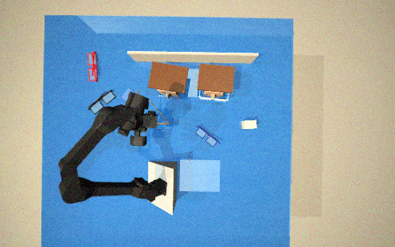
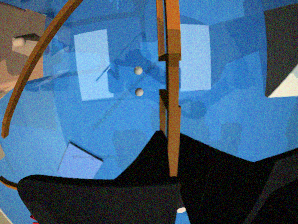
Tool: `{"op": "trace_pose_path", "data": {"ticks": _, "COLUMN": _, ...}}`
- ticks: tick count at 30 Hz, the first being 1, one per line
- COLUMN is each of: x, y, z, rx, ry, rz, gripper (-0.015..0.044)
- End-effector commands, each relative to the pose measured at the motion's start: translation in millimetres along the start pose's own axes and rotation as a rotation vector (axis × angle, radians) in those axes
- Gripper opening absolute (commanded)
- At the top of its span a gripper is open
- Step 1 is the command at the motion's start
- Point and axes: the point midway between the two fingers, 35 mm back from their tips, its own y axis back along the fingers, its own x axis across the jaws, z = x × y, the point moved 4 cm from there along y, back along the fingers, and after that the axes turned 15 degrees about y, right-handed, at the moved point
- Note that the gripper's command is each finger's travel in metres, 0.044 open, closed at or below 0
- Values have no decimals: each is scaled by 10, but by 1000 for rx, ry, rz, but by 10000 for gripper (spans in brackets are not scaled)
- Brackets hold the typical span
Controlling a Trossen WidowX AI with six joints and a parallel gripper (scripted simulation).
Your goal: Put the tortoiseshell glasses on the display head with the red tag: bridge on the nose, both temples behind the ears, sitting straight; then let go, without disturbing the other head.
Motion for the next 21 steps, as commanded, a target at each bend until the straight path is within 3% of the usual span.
{"op": "trace_pose_path", "data": {"ticks": 1, "x": 34, "y": 25, "z": -139, "rx": -11, "ry": 2, "rz": -2, "gripper": 0}}
{"op": "trace_pose_path", "data": {"ticks": 21, "x": -85, "y": 15, "z": -1546, "rx": -14, "ry": 2, "rz": 1, "gripper": 0}}
